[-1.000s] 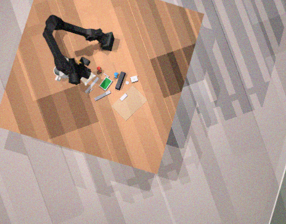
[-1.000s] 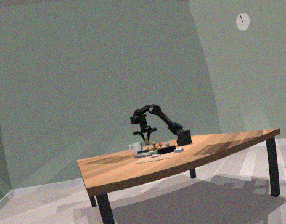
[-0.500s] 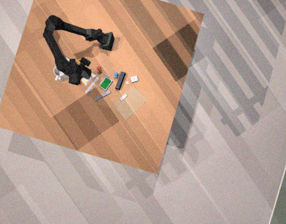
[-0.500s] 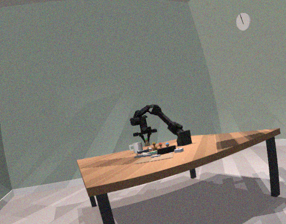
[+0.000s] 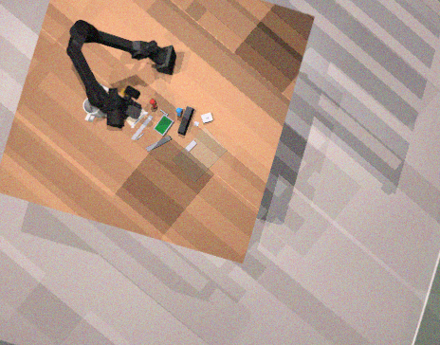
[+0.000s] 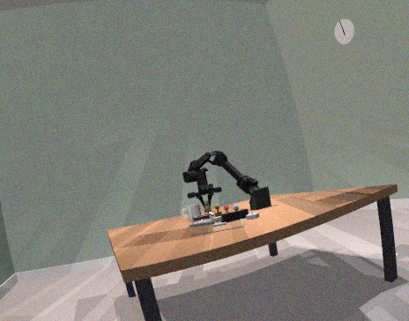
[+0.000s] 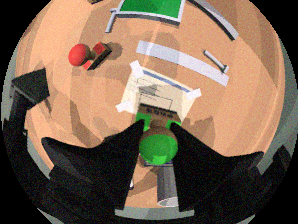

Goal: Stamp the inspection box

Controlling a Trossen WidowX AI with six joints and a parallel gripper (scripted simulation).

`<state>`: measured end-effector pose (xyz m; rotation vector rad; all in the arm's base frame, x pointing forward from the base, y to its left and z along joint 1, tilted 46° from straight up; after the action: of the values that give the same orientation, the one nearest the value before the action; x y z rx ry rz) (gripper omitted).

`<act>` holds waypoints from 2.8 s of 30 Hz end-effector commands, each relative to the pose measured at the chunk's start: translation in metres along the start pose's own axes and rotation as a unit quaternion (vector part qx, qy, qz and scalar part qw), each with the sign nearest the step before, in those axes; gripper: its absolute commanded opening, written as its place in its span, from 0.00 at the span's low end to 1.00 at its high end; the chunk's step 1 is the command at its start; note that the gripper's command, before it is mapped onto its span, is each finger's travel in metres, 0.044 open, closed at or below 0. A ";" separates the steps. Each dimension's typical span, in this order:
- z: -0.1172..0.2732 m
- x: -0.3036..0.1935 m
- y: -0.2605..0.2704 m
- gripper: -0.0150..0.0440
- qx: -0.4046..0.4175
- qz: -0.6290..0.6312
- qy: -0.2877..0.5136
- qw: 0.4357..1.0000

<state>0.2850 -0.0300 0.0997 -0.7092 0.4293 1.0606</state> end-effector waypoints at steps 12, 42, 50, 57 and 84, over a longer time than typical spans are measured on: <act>-0.011 -0.001 0.000 0.25 -0.002 0.001 0.002 1.000; -0.031 -0.002 0.000 0.25 -0.003 0.001 0.004 1.000; -0.036 -0.002 0.001 0.25 -0.003 0.001 0.004 1.000; -0.040 -0.003 0.001 0.25 -0.003 0.001 0.005 1.000; -0.044 -0.003 0.001 0.25 -0.004 0.001 0.006 1.000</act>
<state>0.2831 -0.0619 0.0705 -0.7172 0.4327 1.0597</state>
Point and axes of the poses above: the point midway between the two fingers, 35 mm back from their tips, its own z axis back along the fingers, its own y axis across the jaws, x = y × z, the point moved 2 cm from there along z, back along the fingers, and after that the axes turned 10 degrees about -z, right-handed, at the moved point
